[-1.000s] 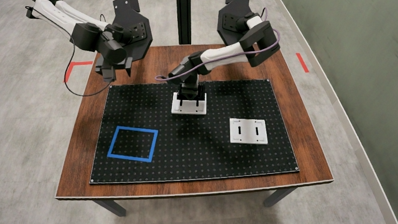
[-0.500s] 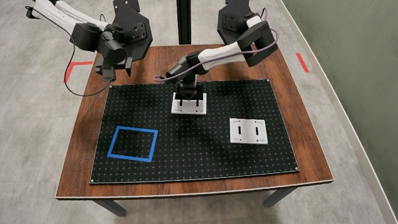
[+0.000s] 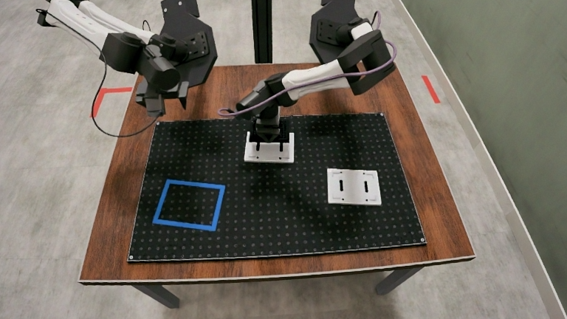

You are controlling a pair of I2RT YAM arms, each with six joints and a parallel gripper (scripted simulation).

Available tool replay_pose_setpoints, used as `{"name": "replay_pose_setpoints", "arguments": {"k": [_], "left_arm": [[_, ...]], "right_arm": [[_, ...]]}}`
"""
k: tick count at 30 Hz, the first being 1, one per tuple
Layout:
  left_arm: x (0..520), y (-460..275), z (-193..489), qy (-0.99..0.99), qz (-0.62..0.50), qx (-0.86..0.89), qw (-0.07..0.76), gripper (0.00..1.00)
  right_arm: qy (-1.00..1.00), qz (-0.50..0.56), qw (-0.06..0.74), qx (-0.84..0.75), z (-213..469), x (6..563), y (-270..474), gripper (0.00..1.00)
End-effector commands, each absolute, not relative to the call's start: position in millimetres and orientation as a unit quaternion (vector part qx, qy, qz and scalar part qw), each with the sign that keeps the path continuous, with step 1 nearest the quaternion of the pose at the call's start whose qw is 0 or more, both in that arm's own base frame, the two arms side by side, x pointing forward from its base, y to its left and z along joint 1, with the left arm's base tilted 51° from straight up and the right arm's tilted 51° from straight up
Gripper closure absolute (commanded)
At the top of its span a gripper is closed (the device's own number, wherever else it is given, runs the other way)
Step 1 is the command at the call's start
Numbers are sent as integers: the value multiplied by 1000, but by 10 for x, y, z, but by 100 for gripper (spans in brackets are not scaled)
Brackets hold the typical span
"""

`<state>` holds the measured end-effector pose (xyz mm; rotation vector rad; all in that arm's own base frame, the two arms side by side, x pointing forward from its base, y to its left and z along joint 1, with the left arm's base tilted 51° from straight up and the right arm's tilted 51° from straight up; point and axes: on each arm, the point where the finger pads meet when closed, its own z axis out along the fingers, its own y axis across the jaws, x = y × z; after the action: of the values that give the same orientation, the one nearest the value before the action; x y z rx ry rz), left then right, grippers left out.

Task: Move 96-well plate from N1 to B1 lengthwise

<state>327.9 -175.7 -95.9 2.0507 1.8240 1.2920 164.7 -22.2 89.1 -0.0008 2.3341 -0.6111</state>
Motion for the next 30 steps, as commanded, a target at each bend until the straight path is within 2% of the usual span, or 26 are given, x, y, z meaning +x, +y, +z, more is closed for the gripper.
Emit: {"name": "replay_pose_setpoints", "arguments": {"k": [1, 30], "left_arm": [[3208, -1915, -973, 587, 426, 686, 63, 100], [3218, -1936, -955, 588, 425, 684, 67, 100]], "right_arm": [[902, -235, 363, 4, 971, 1663, -209, 0], [902, -235, 363, 4, 971, 1663, -209, 0]]}}
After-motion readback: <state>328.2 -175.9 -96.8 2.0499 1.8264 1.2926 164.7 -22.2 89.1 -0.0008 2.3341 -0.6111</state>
